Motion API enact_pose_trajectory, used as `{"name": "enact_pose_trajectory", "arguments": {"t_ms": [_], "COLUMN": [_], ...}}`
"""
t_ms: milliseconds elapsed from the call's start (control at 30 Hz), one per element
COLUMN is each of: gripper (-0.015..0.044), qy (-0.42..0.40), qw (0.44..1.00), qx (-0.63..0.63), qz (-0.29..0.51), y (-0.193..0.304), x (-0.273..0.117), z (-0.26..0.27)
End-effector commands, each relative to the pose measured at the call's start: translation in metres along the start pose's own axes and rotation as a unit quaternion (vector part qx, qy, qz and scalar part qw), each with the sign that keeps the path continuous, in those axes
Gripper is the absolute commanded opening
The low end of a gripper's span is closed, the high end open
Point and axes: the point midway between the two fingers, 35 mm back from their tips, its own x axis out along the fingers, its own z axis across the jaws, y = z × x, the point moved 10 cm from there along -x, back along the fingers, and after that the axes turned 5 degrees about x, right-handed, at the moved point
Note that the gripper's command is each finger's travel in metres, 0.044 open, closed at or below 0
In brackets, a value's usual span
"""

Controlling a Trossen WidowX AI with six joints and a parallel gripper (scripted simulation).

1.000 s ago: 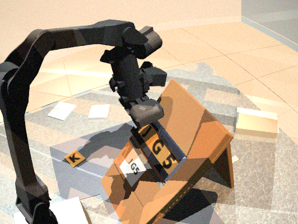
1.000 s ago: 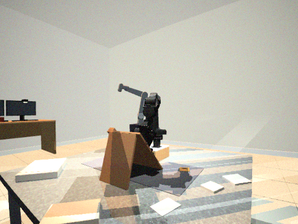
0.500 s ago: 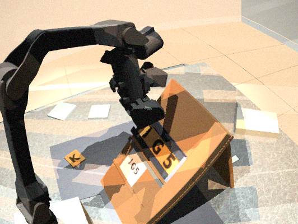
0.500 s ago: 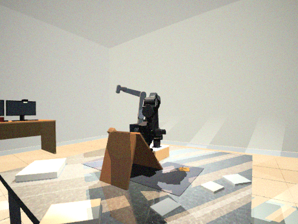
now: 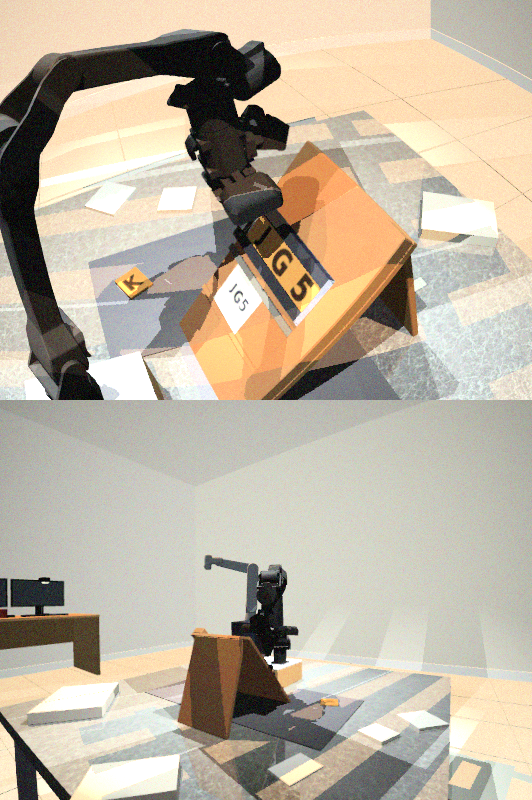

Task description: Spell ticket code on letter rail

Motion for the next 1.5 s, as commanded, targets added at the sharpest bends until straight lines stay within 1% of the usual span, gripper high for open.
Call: {"name": "enact_pose_trajectory", "arguments": {"t_ms": [0,200,300,533,767,933,1467], "gripper": [0.0000,0.0000,0.0079,0.0263,0.0440,0.0440,0.0440], "qy": [0.002,0.002,-0.006,-0.022,-0.027,-0.024,-0.024], "qw": [1.000,1.000,1.000,0.989,0.965,0.943,0.942], "qx": [0.000,0.000,-0.003,-0.010,-0.008,-0.002,-0.002], "qz": [-0.001,0.000,-0.025,-0.145,-0.263,-0.333,-0.335], "y": [0.004,0.008,0.013,0.056,0.107,0.140,0.141], "x": [-0.005,-0.009,-0.020,-0.071,-0.099,-0.105,-0.105], "z": [0.000,0.000,-0.009,-0.052,-0.093,-0.115,-0.116]}}
